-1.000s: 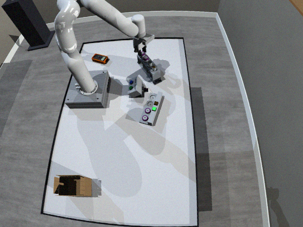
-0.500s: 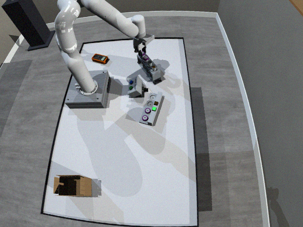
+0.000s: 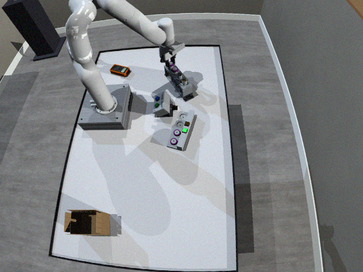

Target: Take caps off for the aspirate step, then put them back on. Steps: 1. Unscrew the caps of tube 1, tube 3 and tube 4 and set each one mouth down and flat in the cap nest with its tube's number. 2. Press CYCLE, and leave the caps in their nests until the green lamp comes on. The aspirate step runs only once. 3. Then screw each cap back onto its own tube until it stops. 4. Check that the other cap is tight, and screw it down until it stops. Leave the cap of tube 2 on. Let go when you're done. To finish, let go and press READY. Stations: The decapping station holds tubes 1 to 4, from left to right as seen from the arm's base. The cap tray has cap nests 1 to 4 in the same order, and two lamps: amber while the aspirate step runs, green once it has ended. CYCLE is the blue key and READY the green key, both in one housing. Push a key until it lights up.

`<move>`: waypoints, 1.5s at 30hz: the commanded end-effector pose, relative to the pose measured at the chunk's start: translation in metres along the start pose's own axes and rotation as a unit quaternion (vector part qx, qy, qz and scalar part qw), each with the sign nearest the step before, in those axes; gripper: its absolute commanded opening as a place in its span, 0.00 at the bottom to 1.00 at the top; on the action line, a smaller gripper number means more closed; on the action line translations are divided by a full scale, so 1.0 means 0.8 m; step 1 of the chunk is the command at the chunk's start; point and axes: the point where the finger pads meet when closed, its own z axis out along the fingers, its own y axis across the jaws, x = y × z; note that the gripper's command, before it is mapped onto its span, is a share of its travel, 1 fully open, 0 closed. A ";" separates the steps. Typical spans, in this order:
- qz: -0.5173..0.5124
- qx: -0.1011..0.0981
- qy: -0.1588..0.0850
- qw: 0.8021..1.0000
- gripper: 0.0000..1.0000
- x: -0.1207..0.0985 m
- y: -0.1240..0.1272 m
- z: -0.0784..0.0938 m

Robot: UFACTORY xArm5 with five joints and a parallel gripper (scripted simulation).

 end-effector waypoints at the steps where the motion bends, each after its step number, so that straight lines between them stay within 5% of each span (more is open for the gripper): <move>1: 0.095 0.002 -0.001 0.995 0.00 0.000 -0.001 0.000; 8: 0.178 0.002 -0.001 0.984 0.00 0.000 -0.001 0.000; 18: 0.332 0.001 -0.002 0.943 0.00 0.000 -0.001 0.001; 26: 0.332 0.001 -0.002 0.943 0.00 0.000 -0.001 0.001; 27: 0.332 0.001 -0.002 0.943 0.46 0.000 -0.001 0.001; 37: 0.332 0.001 -0.002 0.943 0.46 0.000 -0.001 0.001; 45: 0.216 0.002 -0.001 0.976 0.46 0.000 -0.001 -0.001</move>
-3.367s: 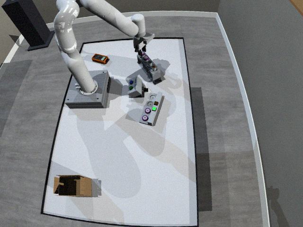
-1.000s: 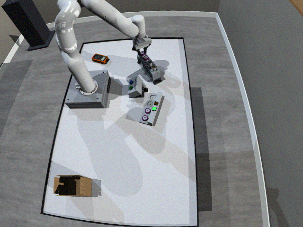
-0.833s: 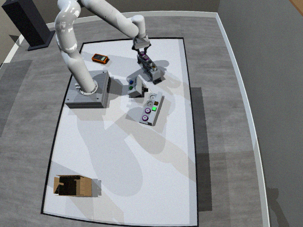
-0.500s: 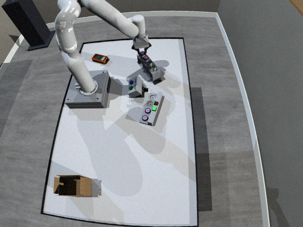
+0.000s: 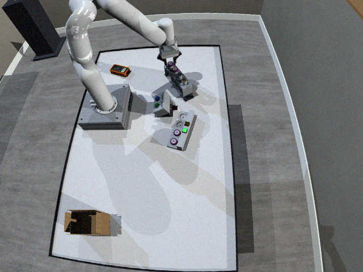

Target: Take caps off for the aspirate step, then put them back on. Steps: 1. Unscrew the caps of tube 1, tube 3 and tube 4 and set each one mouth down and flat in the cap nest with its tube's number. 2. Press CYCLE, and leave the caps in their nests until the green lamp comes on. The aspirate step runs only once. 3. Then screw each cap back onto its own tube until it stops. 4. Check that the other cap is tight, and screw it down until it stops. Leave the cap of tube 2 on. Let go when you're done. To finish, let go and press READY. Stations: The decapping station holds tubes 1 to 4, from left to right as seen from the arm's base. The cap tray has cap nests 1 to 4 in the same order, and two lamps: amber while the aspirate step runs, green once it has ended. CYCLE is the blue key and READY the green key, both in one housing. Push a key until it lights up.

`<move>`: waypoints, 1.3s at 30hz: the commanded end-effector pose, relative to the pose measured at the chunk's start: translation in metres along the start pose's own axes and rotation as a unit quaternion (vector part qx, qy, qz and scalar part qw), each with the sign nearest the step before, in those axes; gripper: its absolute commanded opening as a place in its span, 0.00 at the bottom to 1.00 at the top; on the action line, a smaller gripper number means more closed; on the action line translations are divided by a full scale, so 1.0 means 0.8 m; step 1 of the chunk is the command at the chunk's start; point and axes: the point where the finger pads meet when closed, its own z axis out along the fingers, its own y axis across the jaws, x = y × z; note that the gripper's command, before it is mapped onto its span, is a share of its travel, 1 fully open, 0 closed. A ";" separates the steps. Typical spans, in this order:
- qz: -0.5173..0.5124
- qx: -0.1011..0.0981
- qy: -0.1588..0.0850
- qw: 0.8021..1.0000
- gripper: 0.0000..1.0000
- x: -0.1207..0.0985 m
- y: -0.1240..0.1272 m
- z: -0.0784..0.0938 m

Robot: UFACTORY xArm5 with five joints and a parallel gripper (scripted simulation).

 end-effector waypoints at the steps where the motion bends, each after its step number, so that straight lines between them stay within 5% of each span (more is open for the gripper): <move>1: -0.100 0.001 -0.002 0.995 0.46 -0.001 -0.002 -0.002; 16: -0.346 0.002 -0.001 0.938 0.46 -0.001 -0.002 -0.002; 23: -0.346 0.002 -0.001 0.938 0.46 -0.001 -0.002 -0.002; 24: -0.346 0.002 -0.001 0.938 0.00 -0.001 -0.002 -0.002; 39: -0.330 0.002 -0.001 0.944 0.00 -0.001 -0.002 -0.002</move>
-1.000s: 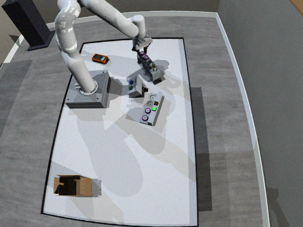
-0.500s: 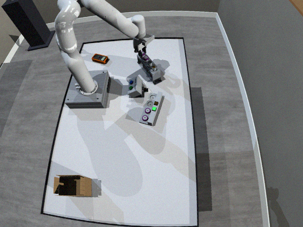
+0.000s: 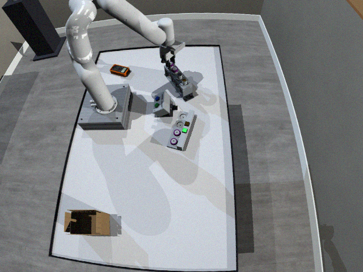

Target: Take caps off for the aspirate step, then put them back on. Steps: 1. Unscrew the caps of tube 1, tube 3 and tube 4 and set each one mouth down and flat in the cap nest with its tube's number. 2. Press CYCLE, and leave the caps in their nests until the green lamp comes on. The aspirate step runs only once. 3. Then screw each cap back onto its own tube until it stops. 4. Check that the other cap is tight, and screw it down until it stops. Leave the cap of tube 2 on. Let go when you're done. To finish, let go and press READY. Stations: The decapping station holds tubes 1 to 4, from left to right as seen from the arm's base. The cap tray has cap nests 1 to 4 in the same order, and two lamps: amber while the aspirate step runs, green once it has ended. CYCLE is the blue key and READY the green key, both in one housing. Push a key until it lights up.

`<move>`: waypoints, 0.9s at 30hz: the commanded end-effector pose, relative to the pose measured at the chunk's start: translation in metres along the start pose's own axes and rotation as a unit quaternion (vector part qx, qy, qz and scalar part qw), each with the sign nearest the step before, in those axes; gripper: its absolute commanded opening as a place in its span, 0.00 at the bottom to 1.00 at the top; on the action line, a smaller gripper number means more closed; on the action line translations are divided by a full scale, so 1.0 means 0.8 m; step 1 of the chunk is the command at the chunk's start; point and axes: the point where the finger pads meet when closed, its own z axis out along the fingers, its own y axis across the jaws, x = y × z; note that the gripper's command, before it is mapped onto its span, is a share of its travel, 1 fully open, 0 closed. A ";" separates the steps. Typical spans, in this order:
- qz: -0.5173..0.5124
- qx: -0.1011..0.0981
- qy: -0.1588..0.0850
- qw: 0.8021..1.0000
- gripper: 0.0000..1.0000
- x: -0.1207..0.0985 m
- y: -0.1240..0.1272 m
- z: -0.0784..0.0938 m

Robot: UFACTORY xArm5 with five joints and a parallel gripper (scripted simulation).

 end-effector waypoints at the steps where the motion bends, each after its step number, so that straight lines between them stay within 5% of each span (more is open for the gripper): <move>1: 0.033 0.002 -0.001 0.999 0.00 0.000 -0.001 -0.001; 12: 0.182 0.002 -0.001 0.983 0.00 0.000 -0.001 -0.001; 27: 0.382 0.001 -0.001 0.924 0.00 0.000 -0.001 0.000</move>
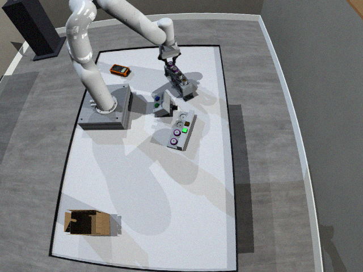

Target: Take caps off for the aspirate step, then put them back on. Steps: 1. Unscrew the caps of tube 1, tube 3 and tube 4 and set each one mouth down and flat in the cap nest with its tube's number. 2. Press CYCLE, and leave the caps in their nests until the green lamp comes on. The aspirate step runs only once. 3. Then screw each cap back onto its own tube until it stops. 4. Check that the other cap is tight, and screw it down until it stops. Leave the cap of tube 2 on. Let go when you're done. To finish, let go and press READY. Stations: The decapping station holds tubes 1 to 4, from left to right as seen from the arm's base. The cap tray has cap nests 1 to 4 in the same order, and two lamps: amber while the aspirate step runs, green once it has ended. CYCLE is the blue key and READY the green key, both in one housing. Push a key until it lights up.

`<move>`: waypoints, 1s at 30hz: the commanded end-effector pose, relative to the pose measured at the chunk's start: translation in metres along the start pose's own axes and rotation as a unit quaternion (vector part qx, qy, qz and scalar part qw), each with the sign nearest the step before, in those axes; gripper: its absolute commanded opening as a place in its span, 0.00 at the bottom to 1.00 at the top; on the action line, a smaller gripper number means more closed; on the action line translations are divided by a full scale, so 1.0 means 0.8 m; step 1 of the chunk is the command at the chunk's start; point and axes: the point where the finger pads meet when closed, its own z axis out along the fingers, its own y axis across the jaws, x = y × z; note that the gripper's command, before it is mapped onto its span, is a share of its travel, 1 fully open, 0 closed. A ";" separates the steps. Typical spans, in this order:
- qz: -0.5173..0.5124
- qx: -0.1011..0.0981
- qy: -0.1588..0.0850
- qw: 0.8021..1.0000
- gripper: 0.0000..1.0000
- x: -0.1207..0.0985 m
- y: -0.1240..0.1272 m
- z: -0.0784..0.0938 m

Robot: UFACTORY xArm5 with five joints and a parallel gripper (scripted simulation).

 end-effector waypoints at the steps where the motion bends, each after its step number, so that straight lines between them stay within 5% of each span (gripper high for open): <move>1: 0.067 0.001 -0.002 0.998 0.00 0.000 -0.001 0.000; 6: 0.067 0.001 -0.002 0.998 0.00 0.000 -0.001 0.000; 7: 0.067 0.001 -0.002 0.998 0.46 0.000 -0.001 0.000; 19: 0.067 0.001 -0.002 0.998 0.46 0.000 -0.001 0.000; 30: -0.133 0.001 -0.002 0.991 0.46 0.000 -0.001 -0.002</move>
